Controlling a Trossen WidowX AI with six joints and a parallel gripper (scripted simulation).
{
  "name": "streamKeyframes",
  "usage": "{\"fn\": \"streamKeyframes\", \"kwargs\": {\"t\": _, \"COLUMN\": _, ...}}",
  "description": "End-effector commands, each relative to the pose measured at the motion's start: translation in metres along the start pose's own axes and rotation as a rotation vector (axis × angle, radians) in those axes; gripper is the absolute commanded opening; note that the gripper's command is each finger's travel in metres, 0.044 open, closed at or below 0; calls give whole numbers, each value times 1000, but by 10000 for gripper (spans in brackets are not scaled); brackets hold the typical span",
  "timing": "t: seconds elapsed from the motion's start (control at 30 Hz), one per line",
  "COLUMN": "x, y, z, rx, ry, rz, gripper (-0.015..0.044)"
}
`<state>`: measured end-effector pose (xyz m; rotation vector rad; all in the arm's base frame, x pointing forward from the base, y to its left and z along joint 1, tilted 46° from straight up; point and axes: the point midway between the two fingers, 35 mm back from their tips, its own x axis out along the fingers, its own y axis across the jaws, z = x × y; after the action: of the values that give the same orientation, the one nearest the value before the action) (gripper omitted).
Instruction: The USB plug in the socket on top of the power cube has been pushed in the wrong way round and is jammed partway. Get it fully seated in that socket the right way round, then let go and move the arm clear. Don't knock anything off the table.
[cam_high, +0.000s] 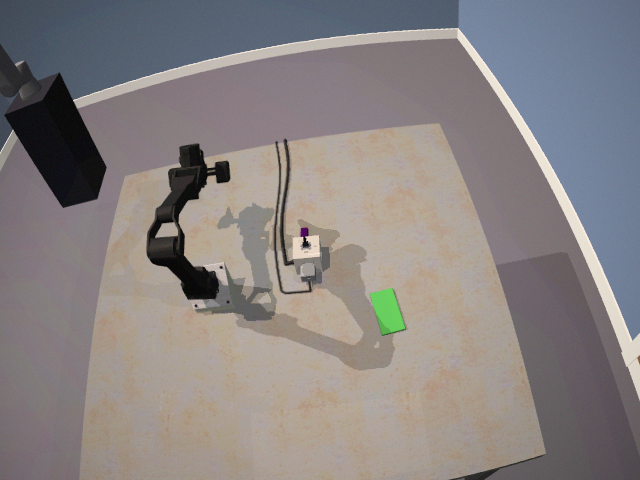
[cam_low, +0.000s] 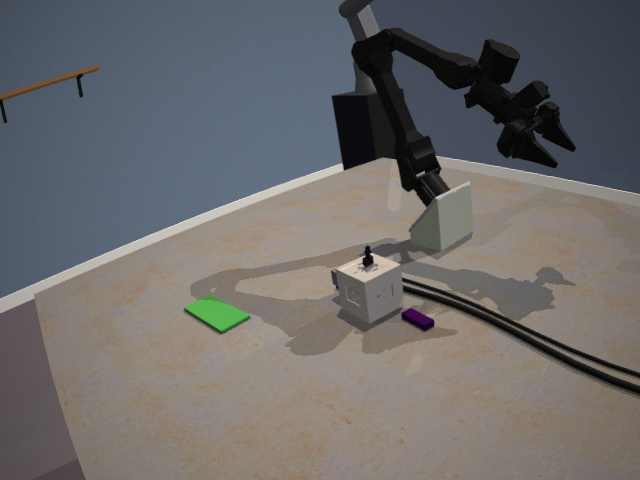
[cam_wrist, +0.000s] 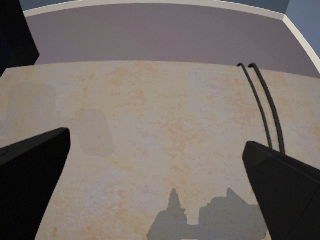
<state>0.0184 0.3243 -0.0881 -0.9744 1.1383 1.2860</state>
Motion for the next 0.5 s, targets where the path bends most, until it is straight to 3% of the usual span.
{"fn": "streamKeyframes", "kwargs": {"t": 0.0, "x": -10, "y": -74, "z": -10, "rx": 56, "ry": 156, "rz": -143, "gripper": 440}}
{"fn": "streamKeyframes", "kwargs": {"t": 0.23, "x": -54, "y": -181, "z": -57, "rx": 75, "ry": 493, "rz": -260, "gripper": 440}}
{"fn": "streamKeyframes", "kwargs": {"t": 0.47, "x": -118, "y": -258, "z": -124, "rx": 37, "ry": 849, "rz": -200, "gripper": 440}}
